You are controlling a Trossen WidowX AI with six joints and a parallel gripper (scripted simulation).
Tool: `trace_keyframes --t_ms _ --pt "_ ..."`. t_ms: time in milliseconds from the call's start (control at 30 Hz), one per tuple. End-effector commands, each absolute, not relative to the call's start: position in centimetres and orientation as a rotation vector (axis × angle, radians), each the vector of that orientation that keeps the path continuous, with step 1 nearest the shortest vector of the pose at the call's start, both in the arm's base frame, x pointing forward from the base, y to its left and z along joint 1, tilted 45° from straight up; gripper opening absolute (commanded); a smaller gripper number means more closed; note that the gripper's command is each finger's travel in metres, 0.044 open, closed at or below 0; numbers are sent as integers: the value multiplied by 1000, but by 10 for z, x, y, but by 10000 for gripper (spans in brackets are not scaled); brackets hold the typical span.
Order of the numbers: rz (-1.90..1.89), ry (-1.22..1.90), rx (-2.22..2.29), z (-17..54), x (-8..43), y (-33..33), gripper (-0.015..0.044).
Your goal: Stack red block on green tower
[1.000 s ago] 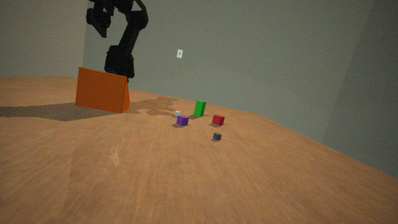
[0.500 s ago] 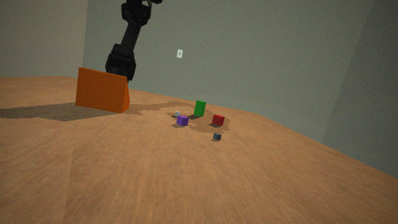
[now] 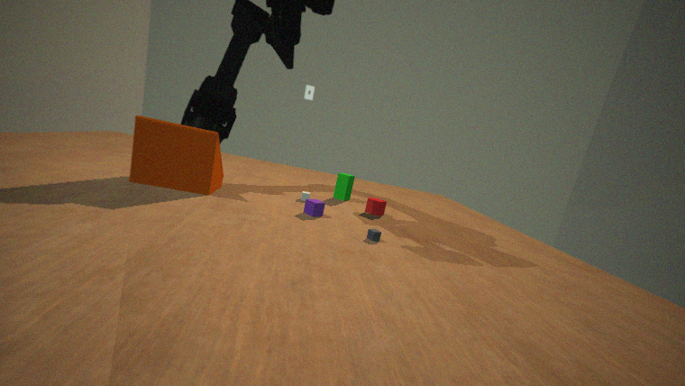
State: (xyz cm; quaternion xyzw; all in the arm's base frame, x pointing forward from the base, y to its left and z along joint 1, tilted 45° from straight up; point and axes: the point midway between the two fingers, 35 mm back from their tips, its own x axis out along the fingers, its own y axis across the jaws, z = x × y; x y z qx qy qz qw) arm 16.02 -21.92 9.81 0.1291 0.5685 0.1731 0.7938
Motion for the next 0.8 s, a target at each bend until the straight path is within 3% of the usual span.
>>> trace_keyframes --t_ms 0,767 --pt "361 1234 332 98 183 -214 440" --pt "265 1437 781 98 332 -106 440"
